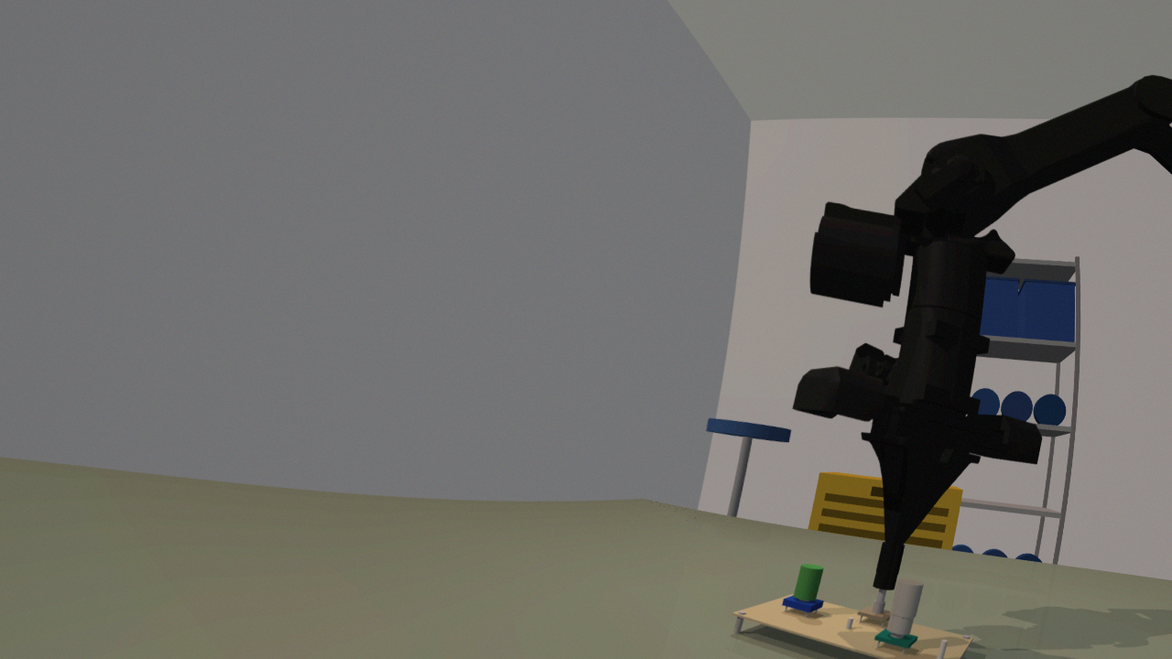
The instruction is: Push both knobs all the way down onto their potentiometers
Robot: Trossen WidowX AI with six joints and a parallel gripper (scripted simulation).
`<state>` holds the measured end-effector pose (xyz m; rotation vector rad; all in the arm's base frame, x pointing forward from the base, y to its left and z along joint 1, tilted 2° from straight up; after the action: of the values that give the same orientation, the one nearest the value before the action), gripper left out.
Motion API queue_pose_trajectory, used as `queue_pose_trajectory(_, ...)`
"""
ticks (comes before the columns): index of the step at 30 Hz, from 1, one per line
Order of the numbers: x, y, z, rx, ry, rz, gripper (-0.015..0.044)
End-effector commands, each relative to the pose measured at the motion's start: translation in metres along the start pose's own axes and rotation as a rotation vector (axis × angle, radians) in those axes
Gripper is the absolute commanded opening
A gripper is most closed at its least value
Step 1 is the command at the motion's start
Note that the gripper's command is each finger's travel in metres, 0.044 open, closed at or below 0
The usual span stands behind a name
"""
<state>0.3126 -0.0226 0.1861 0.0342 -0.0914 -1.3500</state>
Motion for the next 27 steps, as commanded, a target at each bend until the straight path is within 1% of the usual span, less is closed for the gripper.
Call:
queue_pose_trajectory(1, 0.003, 0.0, 0.003, -0.002, 0.003, 0.151, 0.0)
queue_pose_trajectory(27, 0.017, 0.001, 0.015, -0.023, 0.022, 1.05, 0.0)
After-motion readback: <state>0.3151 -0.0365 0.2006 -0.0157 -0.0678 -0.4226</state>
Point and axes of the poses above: the point midway between the two fingers, 35 mm back from their tips, its own z axis back along the fingers, its own y axis across the jaws, x = y × z, the point moved 10 cm from there along z, back along the fingers, and after that the axes turned 11 degrees about -z, right-handed, at the moved point
